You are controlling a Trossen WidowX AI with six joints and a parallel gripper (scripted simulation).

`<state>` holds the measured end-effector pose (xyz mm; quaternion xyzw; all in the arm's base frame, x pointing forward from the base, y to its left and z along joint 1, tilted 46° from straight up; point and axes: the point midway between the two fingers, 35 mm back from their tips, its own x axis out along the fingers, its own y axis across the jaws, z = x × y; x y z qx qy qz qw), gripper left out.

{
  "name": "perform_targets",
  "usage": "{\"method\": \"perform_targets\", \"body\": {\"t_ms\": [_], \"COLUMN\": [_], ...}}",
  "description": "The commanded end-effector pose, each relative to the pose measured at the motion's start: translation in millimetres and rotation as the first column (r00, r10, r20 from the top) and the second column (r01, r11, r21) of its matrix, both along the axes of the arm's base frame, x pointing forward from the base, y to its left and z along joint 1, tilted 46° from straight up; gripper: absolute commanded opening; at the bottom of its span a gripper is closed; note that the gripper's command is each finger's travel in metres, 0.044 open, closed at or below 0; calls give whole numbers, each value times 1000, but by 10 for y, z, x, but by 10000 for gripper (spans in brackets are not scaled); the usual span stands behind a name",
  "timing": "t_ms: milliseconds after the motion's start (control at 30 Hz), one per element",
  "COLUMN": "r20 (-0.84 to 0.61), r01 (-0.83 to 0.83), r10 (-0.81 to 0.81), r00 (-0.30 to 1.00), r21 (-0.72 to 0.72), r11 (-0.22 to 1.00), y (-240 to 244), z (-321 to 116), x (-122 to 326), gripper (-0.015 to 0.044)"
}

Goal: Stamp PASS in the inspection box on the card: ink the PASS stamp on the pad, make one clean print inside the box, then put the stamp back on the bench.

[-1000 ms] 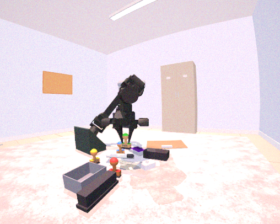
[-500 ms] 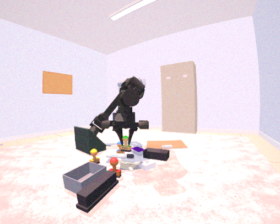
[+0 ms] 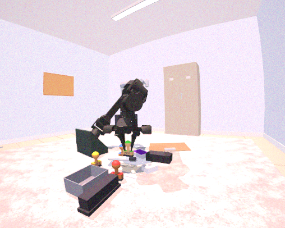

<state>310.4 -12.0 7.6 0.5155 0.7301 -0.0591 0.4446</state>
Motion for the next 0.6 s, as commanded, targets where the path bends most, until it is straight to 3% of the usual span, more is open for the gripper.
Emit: {"method": "perform_targets", "body": {"t_ms": [0,567], "r20": [-5,-4], "r01": [5,5], "r10": [-5,-5], "r00": [1000,1000], "r21": [5,4], "r11": [1000,1000], "y": [29,110], "z": [-25,-102], "x": [-9,-17], "gripper": [0,0]}}
